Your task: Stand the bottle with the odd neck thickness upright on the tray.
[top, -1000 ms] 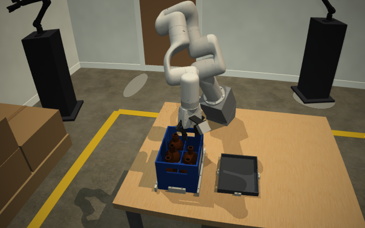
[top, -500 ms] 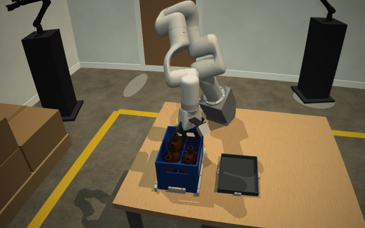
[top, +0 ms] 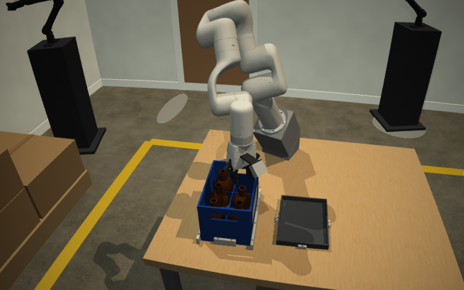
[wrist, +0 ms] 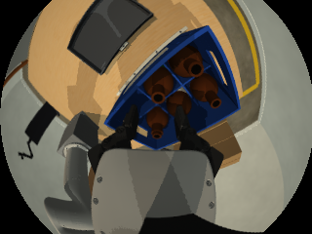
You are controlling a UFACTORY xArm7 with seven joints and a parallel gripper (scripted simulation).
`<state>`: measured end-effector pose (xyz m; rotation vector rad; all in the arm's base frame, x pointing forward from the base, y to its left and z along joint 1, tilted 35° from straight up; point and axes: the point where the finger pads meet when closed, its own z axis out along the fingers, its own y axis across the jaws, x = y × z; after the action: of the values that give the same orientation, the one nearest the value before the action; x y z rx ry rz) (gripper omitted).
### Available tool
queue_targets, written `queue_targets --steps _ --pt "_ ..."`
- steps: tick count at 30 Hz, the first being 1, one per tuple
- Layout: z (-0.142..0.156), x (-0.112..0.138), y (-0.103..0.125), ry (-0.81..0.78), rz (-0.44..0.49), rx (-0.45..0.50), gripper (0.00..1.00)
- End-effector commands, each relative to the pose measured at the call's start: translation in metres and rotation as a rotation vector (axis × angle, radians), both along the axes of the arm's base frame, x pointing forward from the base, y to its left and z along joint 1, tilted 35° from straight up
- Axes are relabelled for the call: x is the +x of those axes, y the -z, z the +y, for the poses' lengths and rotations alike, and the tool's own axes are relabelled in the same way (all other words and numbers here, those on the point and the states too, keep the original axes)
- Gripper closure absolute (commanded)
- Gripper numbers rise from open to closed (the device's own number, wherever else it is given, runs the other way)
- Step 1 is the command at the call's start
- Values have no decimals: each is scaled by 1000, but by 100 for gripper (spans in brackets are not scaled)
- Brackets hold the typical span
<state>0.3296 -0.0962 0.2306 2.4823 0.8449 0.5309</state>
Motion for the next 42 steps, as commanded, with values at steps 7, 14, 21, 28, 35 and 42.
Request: queue_targets --steps 7,14,21,28,35,42 --pt "-3 6 7 0 -3 -1 35" --pt "-5 9 11 0 -3 -1 35" --pt "-5 10 13 0 -3 -1 35" --pt "-6 10 13 0 -3 -1 35" --pt "-6 10 13 0 -3 -1 35" --pt "-6 10 13 0 -3 -1 35"
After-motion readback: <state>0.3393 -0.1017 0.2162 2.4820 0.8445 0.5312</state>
